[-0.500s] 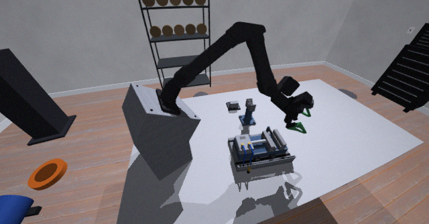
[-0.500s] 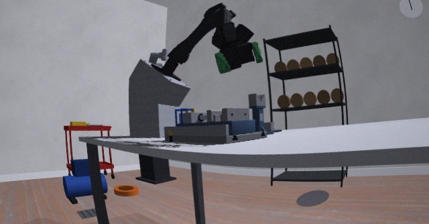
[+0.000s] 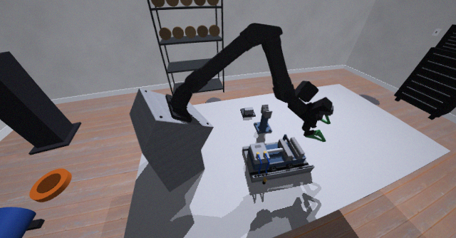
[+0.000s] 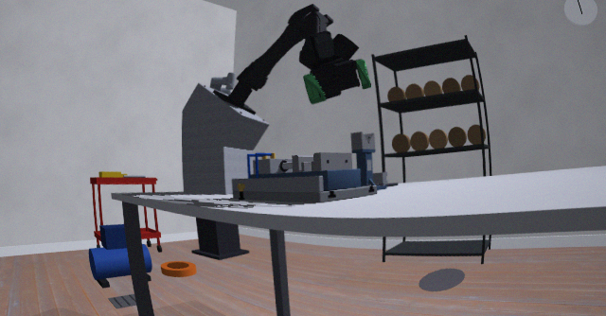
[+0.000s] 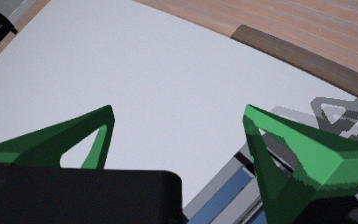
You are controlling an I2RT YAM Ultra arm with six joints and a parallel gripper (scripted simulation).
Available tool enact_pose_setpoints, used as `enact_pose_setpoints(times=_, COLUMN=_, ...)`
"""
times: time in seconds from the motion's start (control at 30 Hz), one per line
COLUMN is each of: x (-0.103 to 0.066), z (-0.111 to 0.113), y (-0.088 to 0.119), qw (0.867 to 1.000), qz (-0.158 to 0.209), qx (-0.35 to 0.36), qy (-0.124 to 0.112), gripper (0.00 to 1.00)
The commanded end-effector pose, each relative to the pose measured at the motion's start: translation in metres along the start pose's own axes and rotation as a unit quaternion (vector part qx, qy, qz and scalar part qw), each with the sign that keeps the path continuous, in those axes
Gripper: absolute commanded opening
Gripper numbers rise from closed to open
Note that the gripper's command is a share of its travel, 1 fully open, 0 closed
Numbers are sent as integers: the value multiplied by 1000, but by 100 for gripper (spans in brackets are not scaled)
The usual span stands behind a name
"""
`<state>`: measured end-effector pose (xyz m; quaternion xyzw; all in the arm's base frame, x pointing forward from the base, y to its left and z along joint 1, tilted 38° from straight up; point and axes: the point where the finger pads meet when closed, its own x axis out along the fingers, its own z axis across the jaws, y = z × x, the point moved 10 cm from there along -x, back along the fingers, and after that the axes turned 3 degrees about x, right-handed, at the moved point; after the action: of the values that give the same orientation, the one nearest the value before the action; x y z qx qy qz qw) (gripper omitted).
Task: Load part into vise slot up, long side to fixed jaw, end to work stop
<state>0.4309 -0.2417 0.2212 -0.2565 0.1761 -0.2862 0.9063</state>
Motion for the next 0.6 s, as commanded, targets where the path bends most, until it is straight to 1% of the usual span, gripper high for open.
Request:
enact_pose_setpoints(times=0.0, x=-1, z=4, y=-5, qw=1000, qz=-6, qx=2, qy=-5, gripper=100)
enact_pose_setpoints(times=0.07, x=-1, z=4, y=-5, qw=1000, qz=-6, qx=2, qy=-5, gripper=100)
enact_pose_setpoints(times=0.13, x=-6, z=10, y=-6, qw=1000, qz=-5, qx=-3, qy=-9, gripper=100)
enact_pose_setpoints(times=0.2, x=-10, z=9, y=0, qw=1000, qz=6, qx=-11, qy=-5, gripper=100)
enact_pose_setpoints(times=0.3, x=-20, z=22, y=2, qw=999, qz=17, qx=-31, qy=-18, gripper=100)
enact_pose_setpoints(times=0.37, x=-31, z=36, y=4, qw=998, qz=26, qx=-54, qy=-31, gripper=100)
enact_pose_setpoints(times=0.43, x=-47, z=53, y=7, qw=995, qz=38, qx=-84, qy=-48, gripper=100)
enact_pose_setpoints(times=0.53, x=-80, z=85, y=10, qw=984, qz=58, qx=-142, qy=-85, gripper=100)
enact_pose_setpoints(times=0.57, x=-80, z=85, y=10, qw=984, qz=58, qx=-142, qy=-85, gripper=100)
